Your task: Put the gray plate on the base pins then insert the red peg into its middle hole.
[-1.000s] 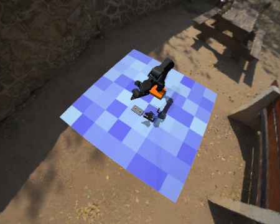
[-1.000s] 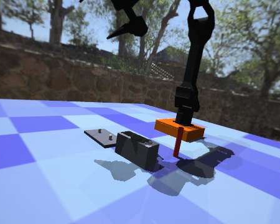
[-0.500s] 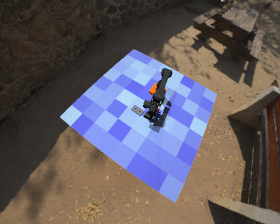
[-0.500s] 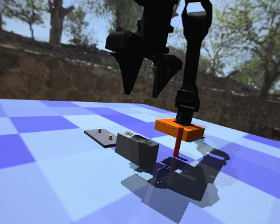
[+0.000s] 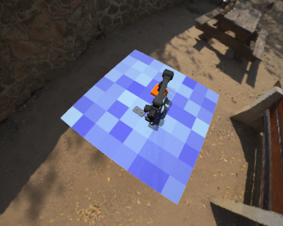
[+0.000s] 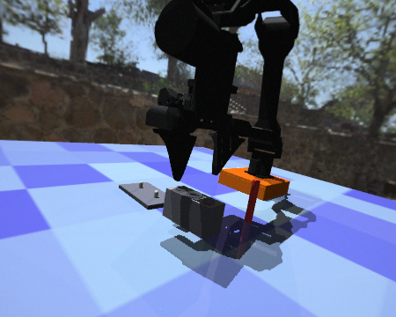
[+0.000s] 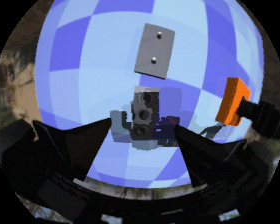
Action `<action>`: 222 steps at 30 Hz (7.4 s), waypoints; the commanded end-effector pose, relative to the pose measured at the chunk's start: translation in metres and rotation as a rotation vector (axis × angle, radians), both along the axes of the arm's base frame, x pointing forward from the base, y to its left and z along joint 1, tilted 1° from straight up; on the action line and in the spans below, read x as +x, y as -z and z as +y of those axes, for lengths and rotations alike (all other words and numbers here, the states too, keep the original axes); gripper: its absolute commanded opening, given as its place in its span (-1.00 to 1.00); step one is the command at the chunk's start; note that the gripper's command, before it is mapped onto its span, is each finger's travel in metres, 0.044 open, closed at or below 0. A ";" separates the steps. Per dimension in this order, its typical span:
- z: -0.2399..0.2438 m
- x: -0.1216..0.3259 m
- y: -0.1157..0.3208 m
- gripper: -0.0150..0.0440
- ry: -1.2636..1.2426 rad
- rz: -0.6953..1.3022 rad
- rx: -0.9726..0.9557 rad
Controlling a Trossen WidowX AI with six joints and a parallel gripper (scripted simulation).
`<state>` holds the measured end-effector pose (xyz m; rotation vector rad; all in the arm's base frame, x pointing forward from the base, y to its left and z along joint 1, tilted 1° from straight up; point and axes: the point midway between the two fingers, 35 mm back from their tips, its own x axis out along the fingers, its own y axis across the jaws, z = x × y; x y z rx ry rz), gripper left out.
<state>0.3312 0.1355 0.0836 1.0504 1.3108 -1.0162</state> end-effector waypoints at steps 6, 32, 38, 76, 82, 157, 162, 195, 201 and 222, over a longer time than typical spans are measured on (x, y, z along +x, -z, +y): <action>0.000 -0.001 0.016 1.00 0.002 -0.006 0.005; 0.001 0.001 0.057 1.00 0.002 -0.006 0.005; 0.001 0.000 0.066 1.00 0.002 -0.005 0.005; 0.001 0.005 0.040 -0.49 0.002 -0.006 0.006; 0.000 0.006 0.021 -0.49 0.002 -0.006 0.005; -0.131 0.019 0.020 -0.49 0.106 -0.006 -0.003; -0.135 0.018 0.022 -0.49 0.110 -0.006 -0.004; -0.135 0.019 0.039 -0.49 0.110 -0.006 -0.004; -0.135 0.019 0.046 -0.49 0.110 -0.006 -0.004; -0.135 0.020 0.061 -0.49 0.113 -0.009 -0.003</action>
